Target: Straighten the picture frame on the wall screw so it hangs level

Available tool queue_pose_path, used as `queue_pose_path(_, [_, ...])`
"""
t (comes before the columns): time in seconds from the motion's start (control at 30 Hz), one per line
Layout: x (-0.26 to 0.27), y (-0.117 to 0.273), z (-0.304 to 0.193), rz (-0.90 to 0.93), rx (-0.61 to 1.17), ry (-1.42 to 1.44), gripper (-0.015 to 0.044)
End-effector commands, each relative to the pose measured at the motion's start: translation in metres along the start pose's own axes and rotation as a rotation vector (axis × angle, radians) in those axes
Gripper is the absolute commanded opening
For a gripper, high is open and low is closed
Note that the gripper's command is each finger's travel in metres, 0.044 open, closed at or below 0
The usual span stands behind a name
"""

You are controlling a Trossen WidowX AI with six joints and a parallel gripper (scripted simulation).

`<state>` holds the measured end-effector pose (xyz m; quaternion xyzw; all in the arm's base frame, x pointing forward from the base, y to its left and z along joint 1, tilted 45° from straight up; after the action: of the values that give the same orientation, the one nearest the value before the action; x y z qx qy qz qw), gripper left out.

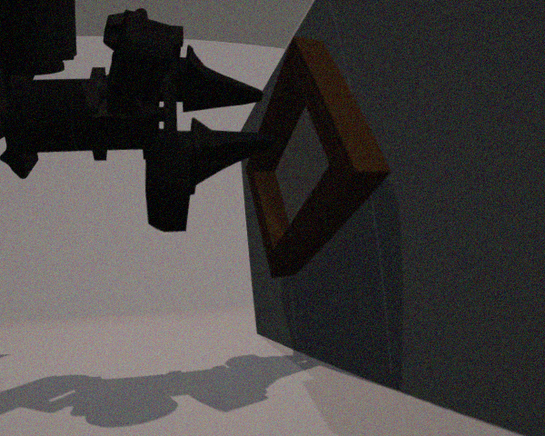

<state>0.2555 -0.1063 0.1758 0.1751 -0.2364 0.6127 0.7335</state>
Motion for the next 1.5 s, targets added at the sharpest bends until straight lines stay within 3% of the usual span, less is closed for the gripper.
queue_pose_path(0.0, [-0.0001,-0.0084,-0.0005,-0.001,-0.002,0.001,0.026])
queue_pose_path(1.47, [-0.0002,-0.0158,-0.0006,-0.001,-0.003,0.001,0.026])
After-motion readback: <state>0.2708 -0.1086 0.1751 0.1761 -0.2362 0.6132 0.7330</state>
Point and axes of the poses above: the point midway between the two fingers, 35 mm back from their tips, its own y axis back along the fingers, its own x axis across the jaws, z = x × y, the point moved 9 cm from there along y, back along the fingers, and after that the axes turned 7 degrees about -y, right-handed, at the moved point
